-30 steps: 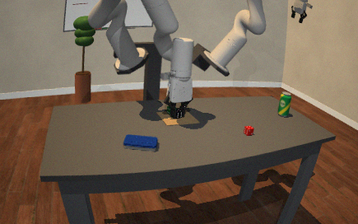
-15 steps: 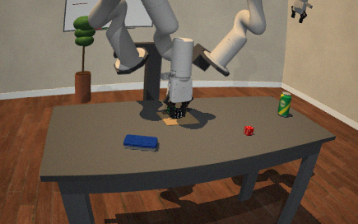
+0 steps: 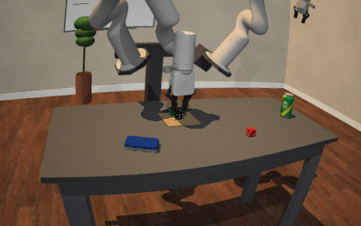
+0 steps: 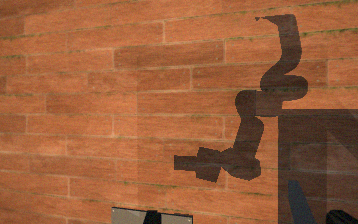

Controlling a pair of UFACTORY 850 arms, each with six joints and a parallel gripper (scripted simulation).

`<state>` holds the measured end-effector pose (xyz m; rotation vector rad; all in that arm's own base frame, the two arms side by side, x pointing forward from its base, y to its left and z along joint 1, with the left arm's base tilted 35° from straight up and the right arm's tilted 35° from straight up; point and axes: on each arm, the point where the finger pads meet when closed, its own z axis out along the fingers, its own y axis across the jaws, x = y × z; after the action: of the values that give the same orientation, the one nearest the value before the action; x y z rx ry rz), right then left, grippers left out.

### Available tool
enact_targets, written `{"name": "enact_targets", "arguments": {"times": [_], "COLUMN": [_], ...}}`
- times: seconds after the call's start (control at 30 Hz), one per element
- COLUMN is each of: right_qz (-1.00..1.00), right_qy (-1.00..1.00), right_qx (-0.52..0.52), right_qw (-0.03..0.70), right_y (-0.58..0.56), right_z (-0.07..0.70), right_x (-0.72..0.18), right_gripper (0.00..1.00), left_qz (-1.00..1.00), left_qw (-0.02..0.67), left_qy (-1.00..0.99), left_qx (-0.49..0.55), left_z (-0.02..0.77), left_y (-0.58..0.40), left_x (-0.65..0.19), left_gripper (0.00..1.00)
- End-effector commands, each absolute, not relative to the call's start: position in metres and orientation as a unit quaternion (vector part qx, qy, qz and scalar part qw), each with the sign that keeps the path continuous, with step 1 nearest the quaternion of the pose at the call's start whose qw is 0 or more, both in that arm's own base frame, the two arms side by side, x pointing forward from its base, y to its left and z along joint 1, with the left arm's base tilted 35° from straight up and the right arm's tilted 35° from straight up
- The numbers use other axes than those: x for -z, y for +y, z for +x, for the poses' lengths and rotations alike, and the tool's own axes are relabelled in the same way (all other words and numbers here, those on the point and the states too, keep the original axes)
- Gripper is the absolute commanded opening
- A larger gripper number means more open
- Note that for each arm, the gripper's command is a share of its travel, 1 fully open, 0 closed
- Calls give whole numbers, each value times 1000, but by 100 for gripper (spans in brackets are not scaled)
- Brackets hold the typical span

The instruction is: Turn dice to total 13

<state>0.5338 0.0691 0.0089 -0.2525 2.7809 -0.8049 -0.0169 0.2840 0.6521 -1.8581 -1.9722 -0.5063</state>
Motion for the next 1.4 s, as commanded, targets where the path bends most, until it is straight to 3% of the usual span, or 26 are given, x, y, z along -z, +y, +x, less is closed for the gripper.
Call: {"name": "enact_targets", "arguments": {"times": [0.0,0.57,0.6,1.37], "right_qz": [-86,-86,-86,-82], "right_qy": [950,950,950,951], "right_qx": [275,275,275,275], "right_qw": [118,118,118,120], "right_y": [77,99,99,99], "right_z": [530,518,518,520], "right_x": [-21,-57,-57,-57], "right_gripper": [48,48,100,100], "left_qz": [-661,-661,-661,-661], "left_qw": [192,192,192,192], "left_qy": [-702,-702,-702,-702], "left_qx": [181,181,181,181], "left_z": [-17,-17,-17,-17], "left_y": [284,284,284,284], "left_x": [-653,-653,-653,-653], "left_gripper": [100,100,100,100]}}
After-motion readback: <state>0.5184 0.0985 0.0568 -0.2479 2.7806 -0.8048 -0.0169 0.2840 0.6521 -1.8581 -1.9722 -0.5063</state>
